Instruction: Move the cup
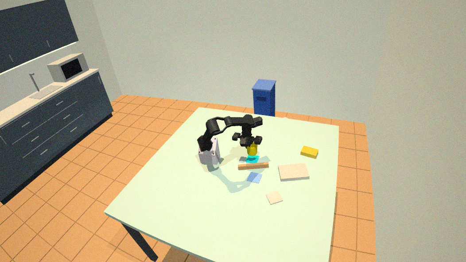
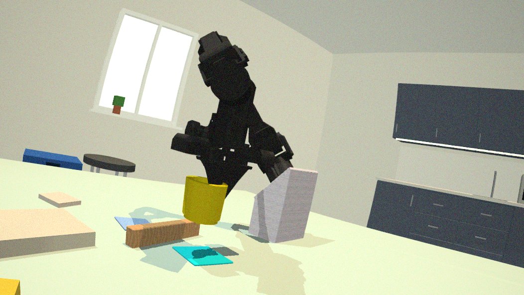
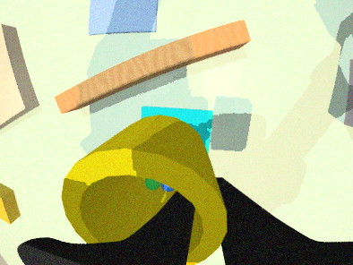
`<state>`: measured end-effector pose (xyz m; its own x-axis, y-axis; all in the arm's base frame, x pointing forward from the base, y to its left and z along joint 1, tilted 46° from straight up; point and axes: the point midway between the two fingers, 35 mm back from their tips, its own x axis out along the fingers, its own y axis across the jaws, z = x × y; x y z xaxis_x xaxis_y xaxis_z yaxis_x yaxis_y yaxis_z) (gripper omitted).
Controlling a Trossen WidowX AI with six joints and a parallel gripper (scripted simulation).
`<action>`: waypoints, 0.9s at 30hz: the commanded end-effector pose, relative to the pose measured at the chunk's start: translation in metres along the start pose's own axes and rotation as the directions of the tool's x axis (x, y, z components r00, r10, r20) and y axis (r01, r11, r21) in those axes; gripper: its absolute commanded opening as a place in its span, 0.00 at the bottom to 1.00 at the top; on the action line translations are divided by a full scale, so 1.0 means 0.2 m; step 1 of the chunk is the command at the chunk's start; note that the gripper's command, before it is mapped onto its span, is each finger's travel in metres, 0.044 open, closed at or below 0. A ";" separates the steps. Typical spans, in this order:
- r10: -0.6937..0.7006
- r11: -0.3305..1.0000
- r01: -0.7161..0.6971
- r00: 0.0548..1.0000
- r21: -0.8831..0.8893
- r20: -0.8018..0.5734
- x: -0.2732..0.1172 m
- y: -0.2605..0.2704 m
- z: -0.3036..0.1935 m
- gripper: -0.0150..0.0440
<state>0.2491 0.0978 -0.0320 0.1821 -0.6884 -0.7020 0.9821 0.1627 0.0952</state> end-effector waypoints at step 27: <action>-0.002 1.000 0.002 1.000 0.006 -0.004 0.18 -0.03 -0.06 0.25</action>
<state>0.2497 0.0864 -0.0627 0.1789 -0.6810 -0.7101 0.9832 0.1506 0.1033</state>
